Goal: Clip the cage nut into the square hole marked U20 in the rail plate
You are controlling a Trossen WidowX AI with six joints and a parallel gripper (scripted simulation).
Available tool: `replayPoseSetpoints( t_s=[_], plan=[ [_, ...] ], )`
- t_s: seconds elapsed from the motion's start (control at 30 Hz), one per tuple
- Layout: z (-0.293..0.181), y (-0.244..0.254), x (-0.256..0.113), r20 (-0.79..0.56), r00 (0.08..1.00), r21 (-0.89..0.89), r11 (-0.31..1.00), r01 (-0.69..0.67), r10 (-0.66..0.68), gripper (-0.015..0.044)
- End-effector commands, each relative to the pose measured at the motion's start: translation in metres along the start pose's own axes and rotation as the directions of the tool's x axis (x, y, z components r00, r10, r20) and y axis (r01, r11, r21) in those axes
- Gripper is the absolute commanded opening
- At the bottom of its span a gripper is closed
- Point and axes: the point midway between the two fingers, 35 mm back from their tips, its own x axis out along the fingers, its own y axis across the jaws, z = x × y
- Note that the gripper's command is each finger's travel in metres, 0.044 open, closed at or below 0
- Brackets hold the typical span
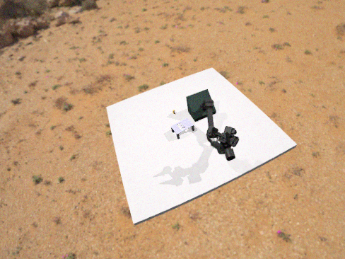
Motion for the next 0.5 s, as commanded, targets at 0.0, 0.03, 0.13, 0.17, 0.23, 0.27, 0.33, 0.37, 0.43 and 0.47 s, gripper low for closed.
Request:
replayPoseSetpoints(
  t_s=[0.0, 0.03, 0.13, 0.17, 0.23, 0.27, 0.33, 0.37, 0.43, 0.47],
  plan=[
    [0.001, 0.0, 0.001, 0.001, 1.0, 0.0, 1.0, 0.003, -0.003, 0.0426],
    [0.005, 0.0, 0.003, 0.002, 1.0, 0.001, 1.0, 0.013, -0.013, 0.044],
    [0.025, -0.002, 0.016, 0.008, 0.998, 0.006, 0.998, 0.066, -0.066, 0.044],
    [0.029, -0.003, 0.019, 0.011, 0.997, 0.003, 0.997, 0.075, -0.075, 0.044],
    [0.042, -0.004, 0.03, 0.022, 0.994, -0.014, 0.994, 0.105, -0.104, 0.044],
    [0.051, -0.006, 0.037, 0.029, 0.992, -0.026, 0.992, 0.127, -0.126, 0.044],
    [0.075, -0.012, 0.057, 0.045, 0.982, -0.059, 0.981, 0.187, -0.185, 0.044],
    [0.089, -0.017, 0.068, 0.053, 0.974, -0.079, 0.971, 0.224, -0.221, 0.044],
    [0.114, -0.028, 0.088, 0.063, 0.956, -0.116, 0.95, 0.291, -0.286, 0.044],
    [0.125, -0.035, 0.097, 0.066, 0.946, -0.134, 0.937, 0.324, -0.317, 0.044]
  ],
)
